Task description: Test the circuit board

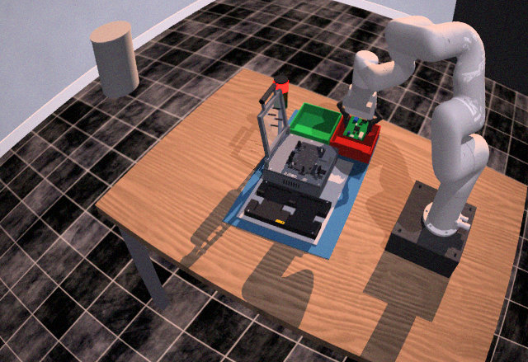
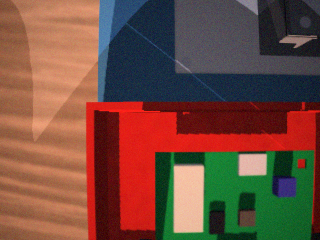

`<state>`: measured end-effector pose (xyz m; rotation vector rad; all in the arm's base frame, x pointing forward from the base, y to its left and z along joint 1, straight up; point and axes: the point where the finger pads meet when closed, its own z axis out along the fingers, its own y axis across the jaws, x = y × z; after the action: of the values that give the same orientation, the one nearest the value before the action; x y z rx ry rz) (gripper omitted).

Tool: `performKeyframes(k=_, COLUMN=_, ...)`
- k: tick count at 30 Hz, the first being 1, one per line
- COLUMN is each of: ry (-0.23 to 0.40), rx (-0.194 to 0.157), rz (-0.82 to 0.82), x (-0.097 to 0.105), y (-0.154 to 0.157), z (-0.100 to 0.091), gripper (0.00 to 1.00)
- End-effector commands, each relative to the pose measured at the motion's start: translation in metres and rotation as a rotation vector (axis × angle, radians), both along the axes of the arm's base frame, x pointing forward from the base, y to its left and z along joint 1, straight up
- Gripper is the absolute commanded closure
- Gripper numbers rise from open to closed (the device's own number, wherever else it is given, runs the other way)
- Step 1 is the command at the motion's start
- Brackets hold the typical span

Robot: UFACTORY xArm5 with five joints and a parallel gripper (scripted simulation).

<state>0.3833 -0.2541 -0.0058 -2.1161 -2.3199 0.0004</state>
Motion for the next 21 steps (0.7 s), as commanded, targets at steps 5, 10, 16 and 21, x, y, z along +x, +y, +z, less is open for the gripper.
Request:
performKeyframes(k=5, ry=-0.004, rx=-0.002, rz=0.0, x=0.002, y=-0.001, z=-0.02, gripper=0.21)
performKeyframes(k=10, ry=-0.004, rx=-0.002, rz=0.0, x=0.002, y=-0.001, z=-0.034, gripper=0.21)
performKeyframes(k=16, ry=-0.004, rx=-0.002, rz=0.0, x=0.002, y=-0.002, z=-0.045, gripper=0.21)
performKeyframes(k=21, ry=-0.004, rx=-0.002, rz=0.0, x=0.002, y=-0.002, z=-0.049, gripper=0.21)
